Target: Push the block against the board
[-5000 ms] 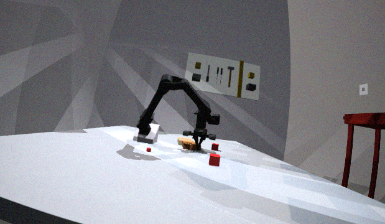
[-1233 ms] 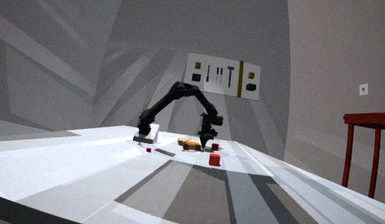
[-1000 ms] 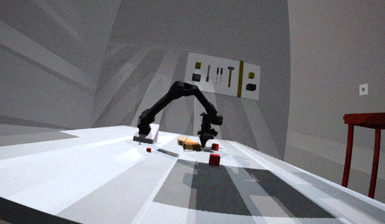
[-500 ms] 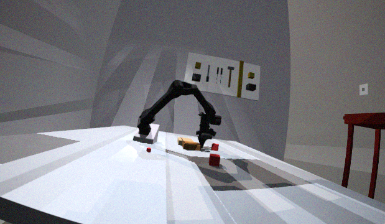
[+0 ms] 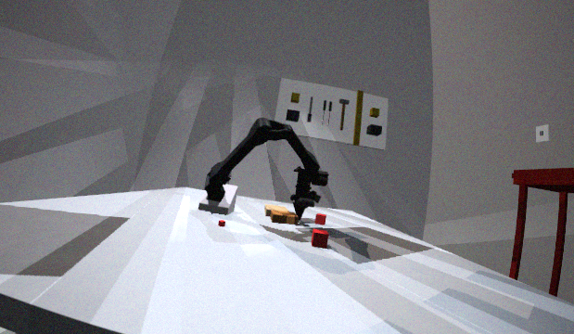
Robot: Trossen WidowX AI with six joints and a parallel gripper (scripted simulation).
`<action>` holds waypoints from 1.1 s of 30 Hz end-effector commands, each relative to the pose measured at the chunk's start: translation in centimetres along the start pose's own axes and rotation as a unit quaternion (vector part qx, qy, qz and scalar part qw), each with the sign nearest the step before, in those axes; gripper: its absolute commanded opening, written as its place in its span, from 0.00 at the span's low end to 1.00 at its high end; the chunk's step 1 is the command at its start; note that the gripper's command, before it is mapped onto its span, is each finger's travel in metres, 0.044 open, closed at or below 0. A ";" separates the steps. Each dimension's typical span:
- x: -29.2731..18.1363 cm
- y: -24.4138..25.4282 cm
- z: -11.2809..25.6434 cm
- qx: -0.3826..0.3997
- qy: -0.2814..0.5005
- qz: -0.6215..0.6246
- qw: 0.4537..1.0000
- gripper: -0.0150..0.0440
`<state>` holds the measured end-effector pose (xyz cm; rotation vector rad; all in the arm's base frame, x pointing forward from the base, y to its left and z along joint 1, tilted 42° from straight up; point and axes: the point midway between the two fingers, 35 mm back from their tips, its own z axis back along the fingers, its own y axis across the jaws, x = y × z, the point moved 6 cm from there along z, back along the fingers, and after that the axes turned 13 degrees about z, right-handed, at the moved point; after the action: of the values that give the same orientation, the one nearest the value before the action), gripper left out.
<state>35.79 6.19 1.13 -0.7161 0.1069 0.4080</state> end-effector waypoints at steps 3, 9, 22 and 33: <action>-0.7 0.2 -0.2 -0.001 0.005 0.001 1.000 0.25; -1.1 0.3 -0.2 -0.001 0.005 0.002 1.000 0.25; -2.0 0.5 -0.2 -0.001 0.005 0.002 1.000 0.25; -2.6 0.7 -0.3 -0.001 0.005 0.002 1.000 0.25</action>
<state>33.75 5.97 1.49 -0.7173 0.0965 0.4084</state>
